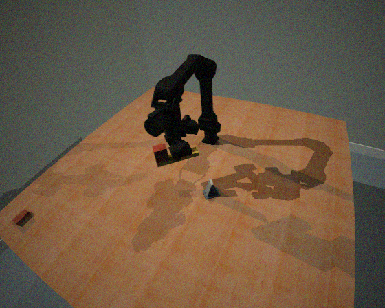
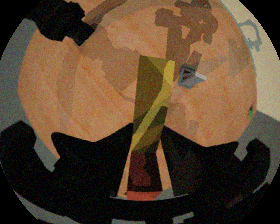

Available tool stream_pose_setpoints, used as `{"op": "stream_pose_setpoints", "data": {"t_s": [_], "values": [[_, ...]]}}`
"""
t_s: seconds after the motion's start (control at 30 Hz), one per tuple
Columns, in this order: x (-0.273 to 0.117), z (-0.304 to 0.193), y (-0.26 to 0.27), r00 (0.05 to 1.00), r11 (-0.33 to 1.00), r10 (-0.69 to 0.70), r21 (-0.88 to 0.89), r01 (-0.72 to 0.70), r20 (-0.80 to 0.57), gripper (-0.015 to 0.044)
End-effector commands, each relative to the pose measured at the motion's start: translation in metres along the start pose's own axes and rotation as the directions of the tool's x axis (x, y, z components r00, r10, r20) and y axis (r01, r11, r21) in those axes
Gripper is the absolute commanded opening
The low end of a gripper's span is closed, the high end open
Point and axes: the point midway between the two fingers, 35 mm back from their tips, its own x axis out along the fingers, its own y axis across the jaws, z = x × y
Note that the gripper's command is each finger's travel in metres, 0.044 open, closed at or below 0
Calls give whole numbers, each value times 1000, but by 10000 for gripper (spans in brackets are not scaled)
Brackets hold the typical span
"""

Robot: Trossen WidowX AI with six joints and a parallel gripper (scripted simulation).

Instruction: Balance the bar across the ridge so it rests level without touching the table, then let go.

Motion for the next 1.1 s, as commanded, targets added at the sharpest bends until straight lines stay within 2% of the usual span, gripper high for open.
{"op": "stream_pose_setpoints", "data": {"t_s": [0.0,1.07], "values": [[1,6,-12,1000,1000,5,9,-5,6,0],[-2,92,-94,1000,999,-4,53,3,16,0]]}}
